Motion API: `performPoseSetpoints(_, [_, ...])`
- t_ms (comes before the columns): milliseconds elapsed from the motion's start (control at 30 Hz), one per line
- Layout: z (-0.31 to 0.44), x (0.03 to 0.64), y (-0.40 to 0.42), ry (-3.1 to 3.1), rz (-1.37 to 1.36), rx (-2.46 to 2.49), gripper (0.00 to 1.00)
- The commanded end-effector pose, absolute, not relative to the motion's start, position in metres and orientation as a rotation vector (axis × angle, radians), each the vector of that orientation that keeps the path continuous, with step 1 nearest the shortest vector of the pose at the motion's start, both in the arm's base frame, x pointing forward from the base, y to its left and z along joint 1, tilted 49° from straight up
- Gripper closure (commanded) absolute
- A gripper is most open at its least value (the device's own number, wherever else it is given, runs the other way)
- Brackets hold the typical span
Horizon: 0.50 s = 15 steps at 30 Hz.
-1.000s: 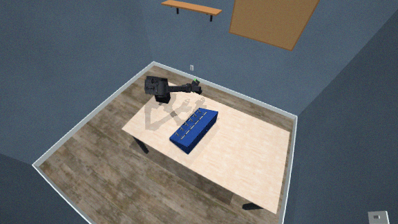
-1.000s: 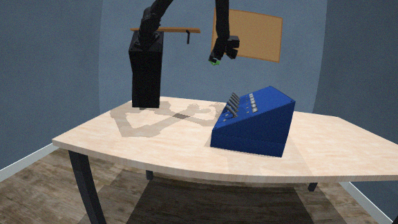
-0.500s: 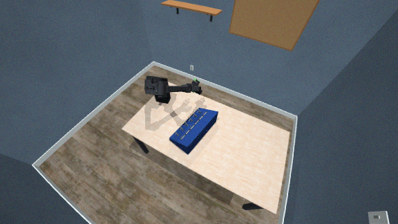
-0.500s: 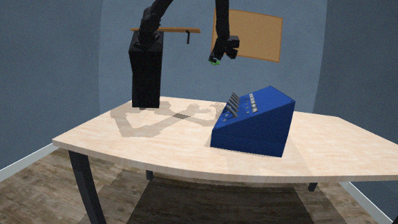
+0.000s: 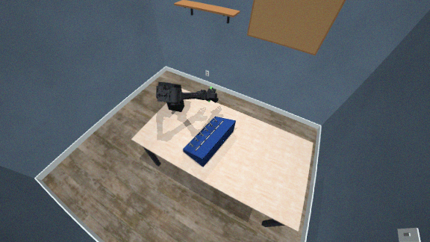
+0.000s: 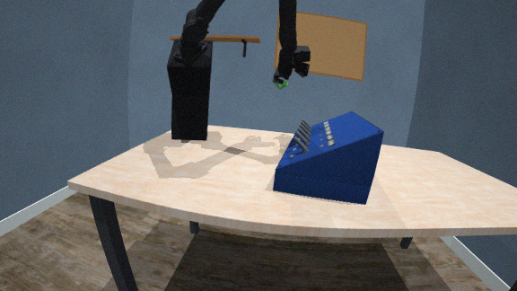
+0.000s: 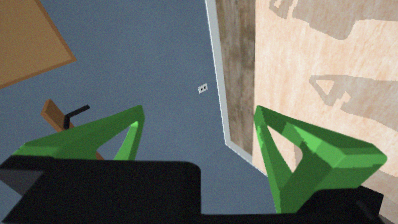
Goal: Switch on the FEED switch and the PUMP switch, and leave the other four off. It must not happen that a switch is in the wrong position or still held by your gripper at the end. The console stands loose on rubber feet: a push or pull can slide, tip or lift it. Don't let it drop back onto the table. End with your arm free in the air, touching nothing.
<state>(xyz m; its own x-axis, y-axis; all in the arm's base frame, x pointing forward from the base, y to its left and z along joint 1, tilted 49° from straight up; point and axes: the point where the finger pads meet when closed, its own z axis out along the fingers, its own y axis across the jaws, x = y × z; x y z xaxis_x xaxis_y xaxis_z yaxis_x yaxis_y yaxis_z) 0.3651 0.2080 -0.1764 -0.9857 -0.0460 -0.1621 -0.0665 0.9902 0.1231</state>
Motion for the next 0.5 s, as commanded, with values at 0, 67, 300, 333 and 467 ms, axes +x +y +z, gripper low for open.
performPoseSetpoints(0, [-0.18,0.373,0.21,2.855,0.079,-0.254,0.0])
performPoseSetpoints(67, [-0.175,0.391,0.193,2.727,-0.1,-0.298,0.0])
performPoseSetpoints(300, [-0.136,0.425,0.147,2.379,-0.564,-0.319,0.0])
performPoseSetpoints(333, [-0.129,0.427,0.138,2.323,-0.646,-0.312,0.0])
performPoseSetpoints(467, [-0.1,0.429,0.115,2.161,-0.868,-0.264,0.0])
